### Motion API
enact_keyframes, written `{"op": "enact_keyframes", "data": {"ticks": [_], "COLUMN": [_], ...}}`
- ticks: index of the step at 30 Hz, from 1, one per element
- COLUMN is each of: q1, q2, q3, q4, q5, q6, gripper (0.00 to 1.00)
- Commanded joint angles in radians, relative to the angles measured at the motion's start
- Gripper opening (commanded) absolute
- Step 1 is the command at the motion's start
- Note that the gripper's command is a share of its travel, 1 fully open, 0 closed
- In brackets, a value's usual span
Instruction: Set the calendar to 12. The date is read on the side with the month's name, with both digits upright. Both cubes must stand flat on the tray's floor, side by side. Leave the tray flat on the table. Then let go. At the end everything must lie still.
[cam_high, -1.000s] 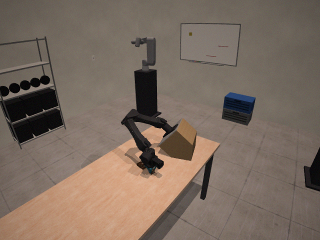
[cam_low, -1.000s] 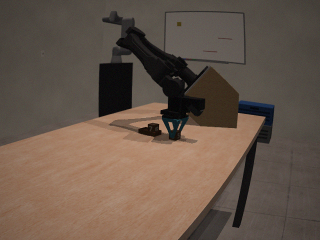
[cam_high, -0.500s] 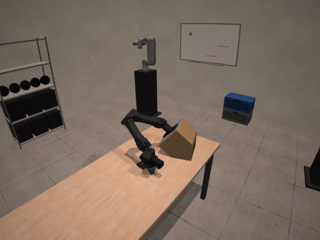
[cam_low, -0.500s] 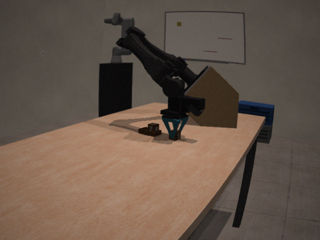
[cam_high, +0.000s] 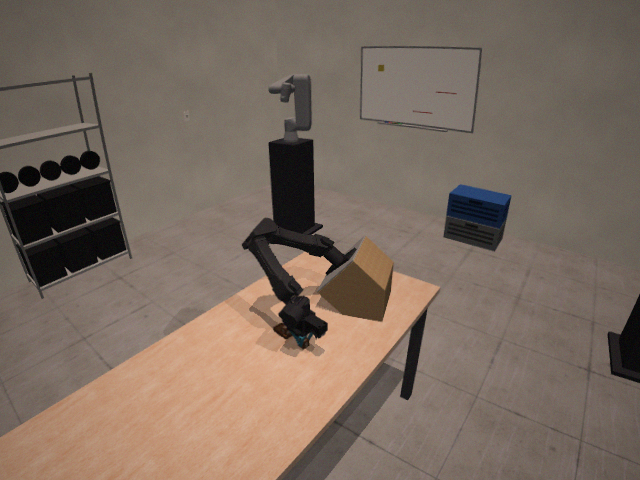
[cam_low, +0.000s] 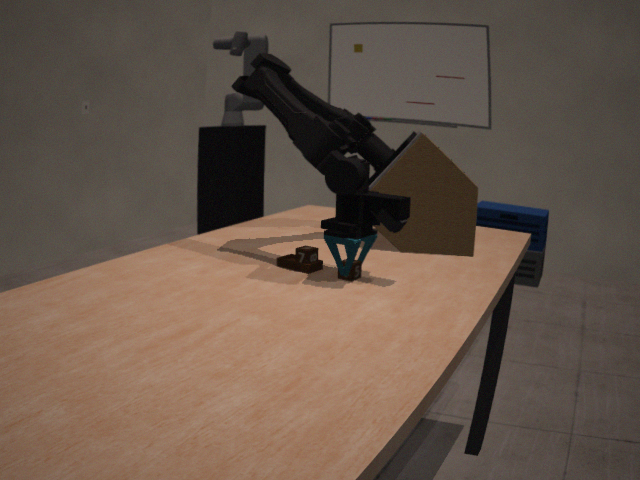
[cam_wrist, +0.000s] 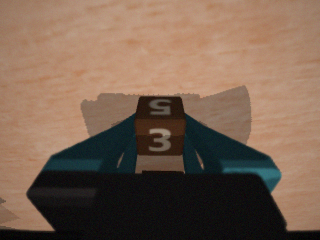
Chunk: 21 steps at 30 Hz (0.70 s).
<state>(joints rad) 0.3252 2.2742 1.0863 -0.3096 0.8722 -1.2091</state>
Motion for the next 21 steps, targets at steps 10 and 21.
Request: {"op": "enact_keyframes", "data": {"ticks": [10,21], "q1": [0.043,0.210], "q2": [-0.044,-0.132], "q3": [0.024,0.132], "q4": [-0.058,-0.451], "q5": [-0.010,-0.017], "q6": [0.037,0.295], "gripper": [0.27,0.27]}}
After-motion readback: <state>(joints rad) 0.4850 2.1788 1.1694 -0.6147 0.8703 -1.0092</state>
